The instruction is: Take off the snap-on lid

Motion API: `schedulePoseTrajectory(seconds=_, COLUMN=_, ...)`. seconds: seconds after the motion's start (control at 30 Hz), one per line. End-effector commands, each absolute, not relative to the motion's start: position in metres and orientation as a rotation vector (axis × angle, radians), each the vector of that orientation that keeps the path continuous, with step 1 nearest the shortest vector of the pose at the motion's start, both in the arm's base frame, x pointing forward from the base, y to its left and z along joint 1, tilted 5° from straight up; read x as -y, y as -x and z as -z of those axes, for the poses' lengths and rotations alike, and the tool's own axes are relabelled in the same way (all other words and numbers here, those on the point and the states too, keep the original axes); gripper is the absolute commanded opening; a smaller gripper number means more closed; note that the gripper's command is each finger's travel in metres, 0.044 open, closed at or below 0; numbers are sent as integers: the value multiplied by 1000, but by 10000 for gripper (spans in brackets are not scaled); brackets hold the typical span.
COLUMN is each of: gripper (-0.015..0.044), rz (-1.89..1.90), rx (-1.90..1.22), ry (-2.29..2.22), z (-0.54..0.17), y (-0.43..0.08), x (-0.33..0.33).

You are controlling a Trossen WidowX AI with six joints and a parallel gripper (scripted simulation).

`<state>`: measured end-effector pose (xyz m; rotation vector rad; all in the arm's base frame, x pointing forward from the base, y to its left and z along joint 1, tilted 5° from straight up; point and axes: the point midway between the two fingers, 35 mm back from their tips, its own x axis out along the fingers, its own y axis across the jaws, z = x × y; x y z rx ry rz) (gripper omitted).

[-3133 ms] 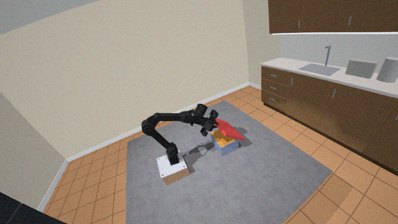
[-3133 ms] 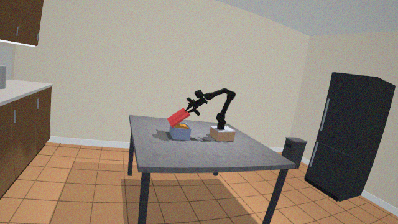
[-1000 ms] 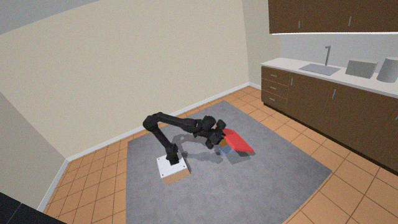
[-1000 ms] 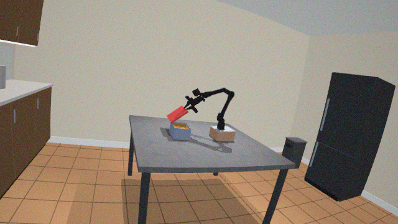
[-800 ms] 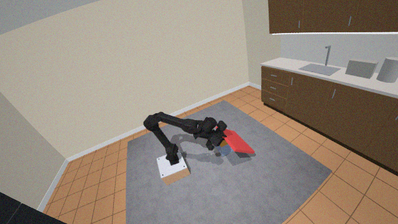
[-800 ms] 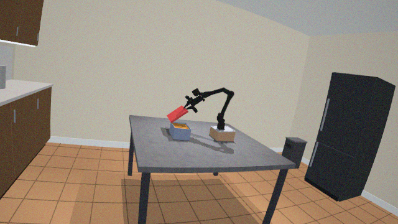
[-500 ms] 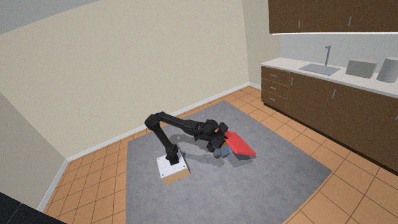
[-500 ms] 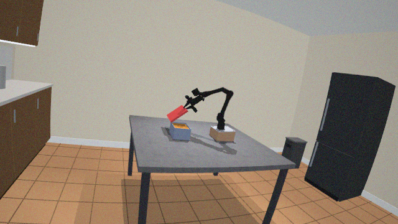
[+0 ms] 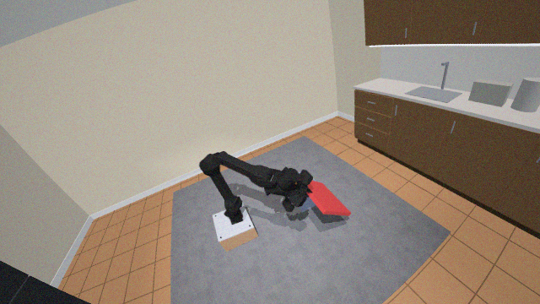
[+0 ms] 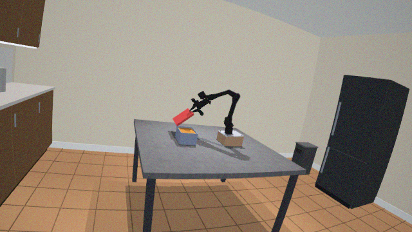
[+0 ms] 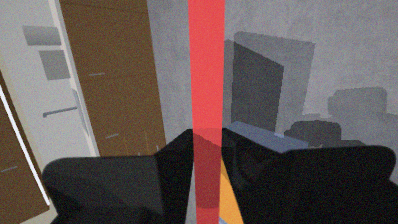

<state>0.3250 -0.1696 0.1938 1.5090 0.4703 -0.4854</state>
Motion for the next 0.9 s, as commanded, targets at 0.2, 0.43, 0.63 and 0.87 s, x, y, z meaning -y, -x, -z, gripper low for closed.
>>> schedulePoseTrajectory(seconds=0.2, gripper=0, rz=473, rx=-461, ry=-1500, z=-199, y=-323, x=191)
schedulePoseTrajectory(seconds=0.43, gripper=0, rz=473, rx=-461, ry=-1498, z=-199, y=-322, x=205)
schedulePoseTrajectory(seconds=0.63, gripper=0, rz=473, rx=-461, ry=-1497, z=-199, y=-320, x=217)
schedulePoseTrajectory(seconds=0.87, gripper=0, rz=474, rx=-461, ry=-1496, z=-200, y=-318, x=231)
